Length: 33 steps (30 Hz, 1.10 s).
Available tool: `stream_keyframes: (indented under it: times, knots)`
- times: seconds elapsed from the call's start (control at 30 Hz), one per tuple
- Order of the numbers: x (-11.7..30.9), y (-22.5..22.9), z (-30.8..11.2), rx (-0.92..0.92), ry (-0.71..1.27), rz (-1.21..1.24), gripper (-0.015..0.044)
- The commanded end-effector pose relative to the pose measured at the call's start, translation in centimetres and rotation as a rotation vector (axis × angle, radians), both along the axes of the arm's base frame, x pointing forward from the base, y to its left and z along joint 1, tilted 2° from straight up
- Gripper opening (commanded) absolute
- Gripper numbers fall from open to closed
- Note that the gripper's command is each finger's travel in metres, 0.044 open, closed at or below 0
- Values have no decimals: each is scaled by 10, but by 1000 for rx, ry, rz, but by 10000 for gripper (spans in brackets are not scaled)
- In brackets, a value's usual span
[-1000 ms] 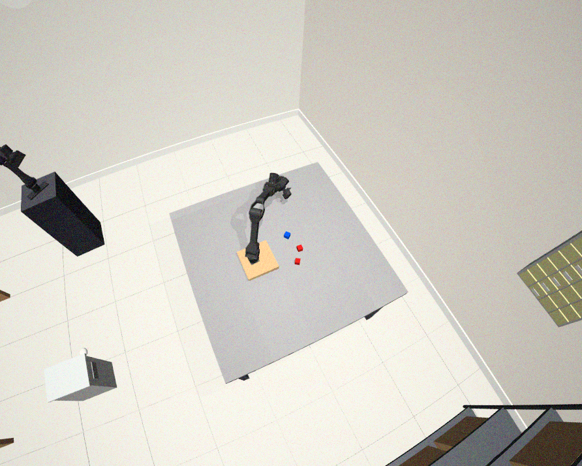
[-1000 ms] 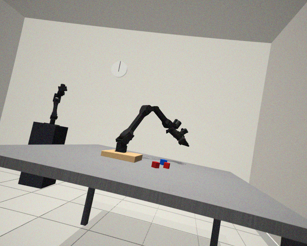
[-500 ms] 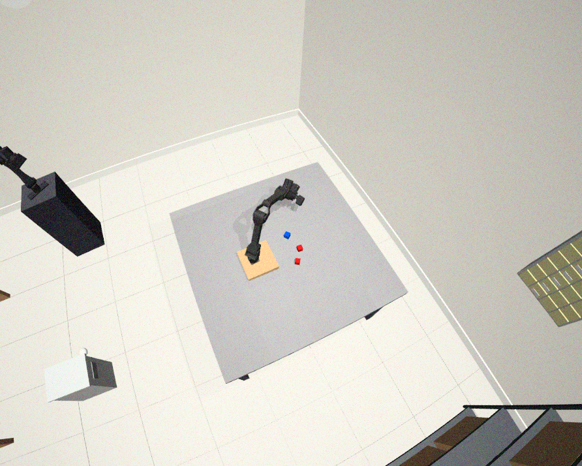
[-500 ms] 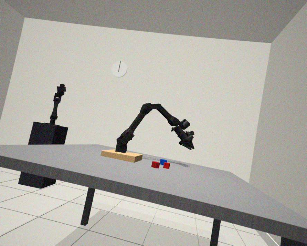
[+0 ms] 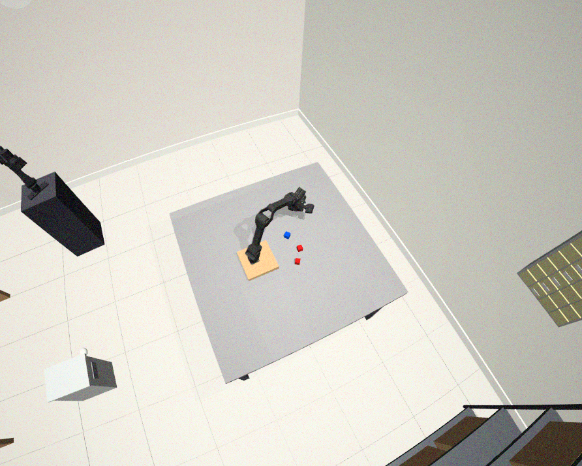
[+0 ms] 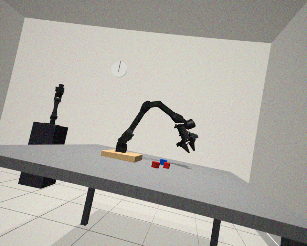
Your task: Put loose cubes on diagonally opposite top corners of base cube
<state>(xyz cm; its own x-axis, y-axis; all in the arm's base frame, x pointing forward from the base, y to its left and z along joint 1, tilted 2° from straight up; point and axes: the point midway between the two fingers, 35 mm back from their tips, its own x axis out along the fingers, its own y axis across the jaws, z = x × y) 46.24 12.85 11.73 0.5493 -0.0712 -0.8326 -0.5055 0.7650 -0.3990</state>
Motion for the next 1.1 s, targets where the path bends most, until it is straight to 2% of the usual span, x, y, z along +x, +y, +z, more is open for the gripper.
stream_keyframes:
  times: [0.0, 0.5, 1.07]
  knots:
    - [-11, -32, 0, -72, 83, 79, 265]
    - [-60, -123, -3, -201, 363, 362, 265]
    - [-134, -192, 6, -154, 586, 712, 265]
